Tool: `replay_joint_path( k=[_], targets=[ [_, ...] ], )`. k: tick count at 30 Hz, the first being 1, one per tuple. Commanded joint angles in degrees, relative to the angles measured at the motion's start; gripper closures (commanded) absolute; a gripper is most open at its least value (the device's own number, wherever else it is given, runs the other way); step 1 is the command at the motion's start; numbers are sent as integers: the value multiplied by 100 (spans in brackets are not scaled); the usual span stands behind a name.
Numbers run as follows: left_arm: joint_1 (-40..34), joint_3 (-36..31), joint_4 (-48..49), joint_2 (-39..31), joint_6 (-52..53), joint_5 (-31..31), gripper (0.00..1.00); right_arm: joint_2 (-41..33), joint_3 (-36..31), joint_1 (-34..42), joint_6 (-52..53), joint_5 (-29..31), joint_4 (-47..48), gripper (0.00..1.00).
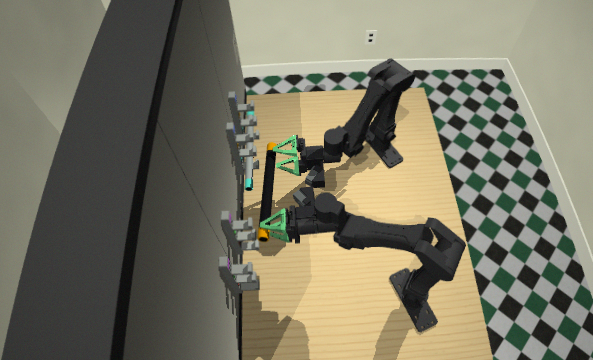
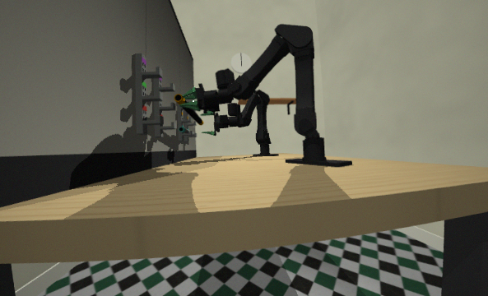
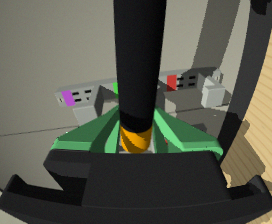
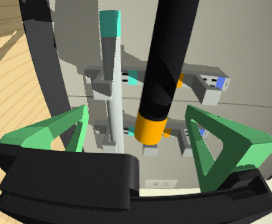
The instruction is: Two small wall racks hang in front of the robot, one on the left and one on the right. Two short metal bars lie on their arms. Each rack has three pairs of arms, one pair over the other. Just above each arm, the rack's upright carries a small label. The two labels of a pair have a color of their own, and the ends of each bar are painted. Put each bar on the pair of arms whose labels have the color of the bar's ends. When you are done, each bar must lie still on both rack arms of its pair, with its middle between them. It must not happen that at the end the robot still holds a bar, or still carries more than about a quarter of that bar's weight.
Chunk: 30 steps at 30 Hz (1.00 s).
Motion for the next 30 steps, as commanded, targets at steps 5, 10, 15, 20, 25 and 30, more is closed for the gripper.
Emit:
replay_joint_path(
  k=[5,10,15,20,25,30],
  targets=[
    [-16,41,540,-55,-251,-23,100,193,271,-130,2,-141,179,0],
    [-16,29,560,-45,-252,-24,100,252,394,-200,0,-212,116,0],
    [-16,17,580,-35,-252,-24,100,317,526,-270,1,-282,50,0],
    [-16,4,607,-23,-251,-25,100,382,657,-337,2,-349,-16,0],
    [-16,-11,612,-32,-251,-25,100,438,674,-366,4,-377,21,0],
    [-16,-42,627,-51,-250,-24,100,520,690,-411,3,-423,87,0]
  ],
)
